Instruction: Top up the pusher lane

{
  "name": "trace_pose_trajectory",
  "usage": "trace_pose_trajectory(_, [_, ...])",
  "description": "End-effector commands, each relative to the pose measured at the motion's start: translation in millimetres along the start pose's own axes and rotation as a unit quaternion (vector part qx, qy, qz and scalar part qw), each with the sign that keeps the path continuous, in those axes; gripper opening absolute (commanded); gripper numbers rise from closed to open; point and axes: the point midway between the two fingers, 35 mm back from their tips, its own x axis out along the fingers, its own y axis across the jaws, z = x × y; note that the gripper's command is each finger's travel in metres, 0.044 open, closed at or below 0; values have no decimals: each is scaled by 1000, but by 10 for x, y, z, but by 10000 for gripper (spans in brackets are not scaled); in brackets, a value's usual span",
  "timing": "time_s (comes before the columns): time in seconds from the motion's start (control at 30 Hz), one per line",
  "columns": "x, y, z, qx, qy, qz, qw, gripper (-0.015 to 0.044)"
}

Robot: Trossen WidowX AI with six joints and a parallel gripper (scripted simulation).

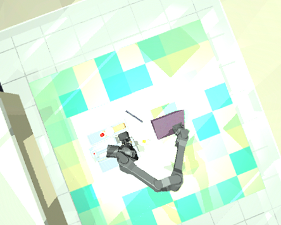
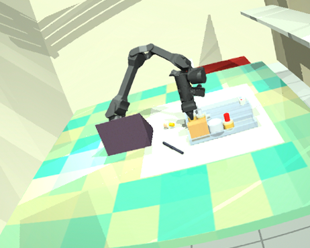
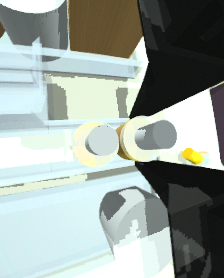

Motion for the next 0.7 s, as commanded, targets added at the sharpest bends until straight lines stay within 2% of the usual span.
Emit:
trace_pose_trajectory(0.0, [5, 12, 42, -4, -9, 4, 1000, 0])
trace_pose_trajectory(0.67, [69, 13, 29, -4, -9, 4, 1000, 0])
